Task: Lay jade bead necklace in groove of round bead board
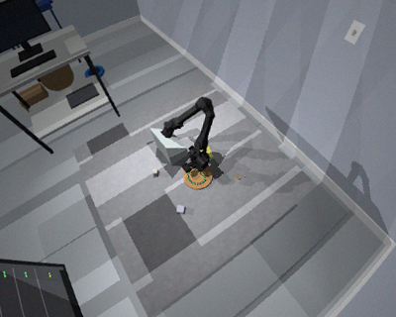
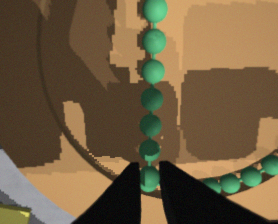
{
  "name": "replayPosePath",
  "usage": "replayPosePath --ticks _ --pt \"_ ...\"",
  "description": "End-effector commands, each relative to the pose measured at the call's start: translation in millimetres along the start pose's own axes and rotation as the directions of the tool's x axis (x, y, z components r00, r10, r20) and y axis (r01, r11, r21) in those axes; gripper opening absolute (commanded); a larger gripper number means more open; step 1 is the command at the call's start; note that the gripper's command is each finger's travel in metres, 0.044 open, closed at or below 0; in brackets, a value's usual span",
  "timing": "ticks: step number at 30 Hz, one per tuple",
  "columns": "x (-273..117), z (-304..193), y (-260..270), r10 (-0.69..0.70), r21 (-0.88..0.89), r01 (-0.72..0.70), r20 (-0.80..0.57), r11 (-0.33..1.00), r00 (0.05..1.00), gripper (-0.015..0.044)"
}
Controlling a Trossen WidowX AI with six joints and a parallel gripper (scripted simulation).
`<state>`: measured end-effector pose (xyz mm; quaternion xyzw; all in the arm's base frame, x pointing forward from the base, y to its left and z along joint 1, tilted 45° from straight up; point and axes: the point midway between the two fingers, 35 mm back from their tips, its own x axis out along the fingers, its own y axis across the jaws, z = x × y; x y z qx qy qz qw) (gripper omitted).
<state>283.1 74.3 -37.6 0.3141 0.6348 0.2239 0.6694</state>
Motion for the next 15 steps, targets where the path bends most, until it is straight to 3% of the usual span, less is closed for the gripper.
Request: replayPosePath --ticks 1,15 --pt "-2.1 -0.5 2.2 0.003 -0.005 -0.003 0.002 1.0 1.0 0.0" --pt "-1.1 -6.1 10.7 0.004 -0.005 -0.004 0.002 1.0 1.0 0.0"
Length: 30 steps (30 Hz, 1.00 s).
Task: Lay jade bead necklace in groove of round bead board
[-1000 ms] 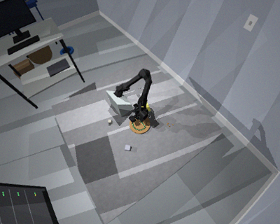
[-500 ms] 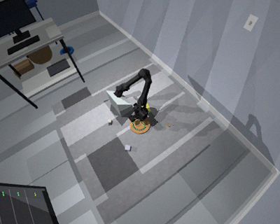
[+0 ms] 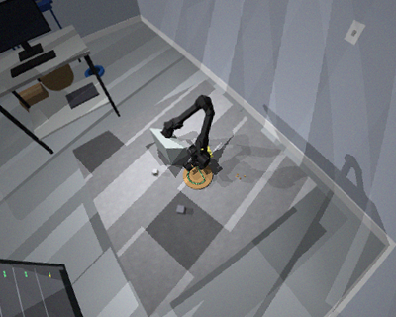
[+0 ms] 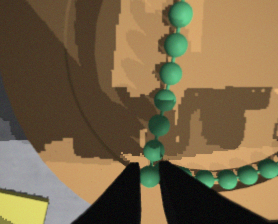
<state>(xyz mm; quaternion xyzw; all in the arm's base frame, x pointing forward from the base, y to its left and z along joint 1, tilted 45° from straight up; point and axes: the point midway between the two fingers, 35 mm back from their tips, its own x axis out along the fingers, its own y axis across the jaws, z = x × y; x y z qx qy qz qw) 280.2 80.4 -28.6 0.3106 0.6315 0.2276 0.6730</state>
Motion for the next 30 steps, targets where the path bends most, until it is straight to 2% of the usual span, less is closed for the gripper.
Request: replayPosePath --ticks 1,6,23,30 --pt "2.5 -2.4 0.4 0.003 0.009 -0.003 -0.003 1.0 1.0 0.0" --pt "7.8 -2.5 0.5 0.003 0.009 -0.003 -0.003 1.0 1.0 0.0" --pt "2.3 -1.3 0.4 0.001 0.009 -0.001 -0.002 1.0 1.0 0.044" --pt "0.3 -1.3 0.4 0.003 0.008 -0.003 -0.003 1.0 1.0 0.044"
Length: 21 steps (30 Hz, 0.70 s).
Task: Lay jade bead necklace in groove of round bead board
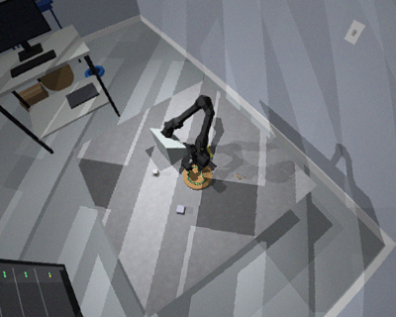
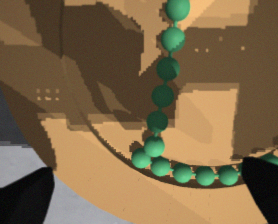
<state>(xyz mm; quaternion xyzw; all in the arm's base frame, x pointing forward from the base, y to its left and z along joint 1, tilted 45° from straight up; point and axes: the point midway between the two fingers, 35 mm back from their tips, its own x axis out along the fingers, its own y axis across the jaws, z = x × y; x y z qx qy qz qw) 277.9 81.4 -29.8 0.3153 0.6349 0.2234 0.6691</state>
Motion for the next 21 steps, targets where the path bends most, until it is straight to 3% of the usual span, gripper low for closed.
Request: replayPosePath --ticks 1,13,21 --pt "-1.0 1.1 0.7 0.003 -0.007 -0.003 0.002 1.0 1.0 0.044" --pt "-1.0 1.1 0.7 0.003 -0.007 -0.003 0.002 1.0 1.0 0.044" --pt "-33.8 11.1 -3.3 0.001 0.356 -0.002 0.003 0.934 1.0 0.023"
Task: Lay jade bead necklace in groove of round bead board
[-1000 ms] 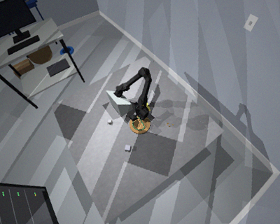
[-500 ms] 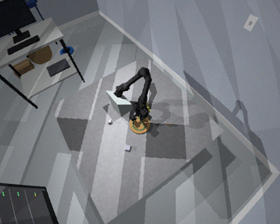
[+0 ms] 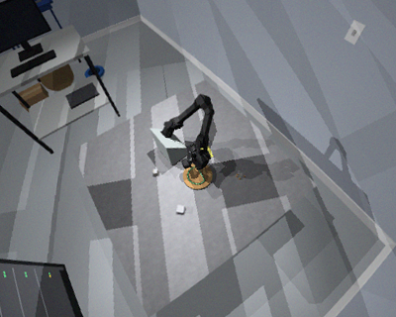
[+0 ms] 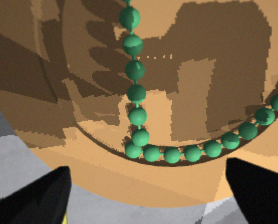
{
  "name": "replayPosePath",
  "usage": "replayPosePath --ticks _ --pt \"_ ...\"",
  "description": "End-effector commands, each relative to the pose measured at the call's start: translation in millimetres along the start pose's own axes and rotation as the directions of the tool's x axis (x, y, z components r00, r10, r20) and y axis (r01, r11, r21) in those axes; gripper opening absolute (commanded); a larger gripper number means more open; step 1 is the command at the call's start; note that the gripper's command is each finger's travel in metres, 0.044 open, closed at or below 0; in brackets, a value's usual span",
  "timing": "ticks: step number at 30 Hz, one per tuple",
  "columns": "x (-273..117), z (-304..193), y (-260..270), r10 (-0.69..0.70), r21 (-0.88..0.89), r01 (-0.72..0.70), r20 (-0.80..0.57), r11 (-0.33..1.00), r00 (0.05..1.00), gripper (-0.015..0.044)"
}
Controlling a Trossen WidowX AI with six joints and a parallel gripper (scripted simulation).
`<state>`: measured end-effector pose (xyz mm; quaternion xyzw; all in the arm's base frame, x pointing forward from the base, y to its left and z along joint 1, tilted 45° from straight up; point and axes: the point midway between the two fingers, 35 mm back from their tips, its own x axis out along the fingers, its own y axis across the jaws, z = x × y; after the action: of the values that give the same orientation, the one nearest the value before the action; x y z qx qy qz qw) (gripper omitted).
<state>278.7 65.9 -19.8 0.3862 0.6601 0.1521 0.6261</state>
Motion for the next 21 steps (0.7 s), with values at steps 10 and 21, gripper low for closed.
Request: replayPosePath --ticks 10,21 --pt "-12.8 7.8 2.1 0.005 0.139 -0.007 0.013 0.99 1.0 0.012" --pt "-4.4 9.6 2.5 0.005 0.13 -0.007 0.019 0.992 1.0 0.012"
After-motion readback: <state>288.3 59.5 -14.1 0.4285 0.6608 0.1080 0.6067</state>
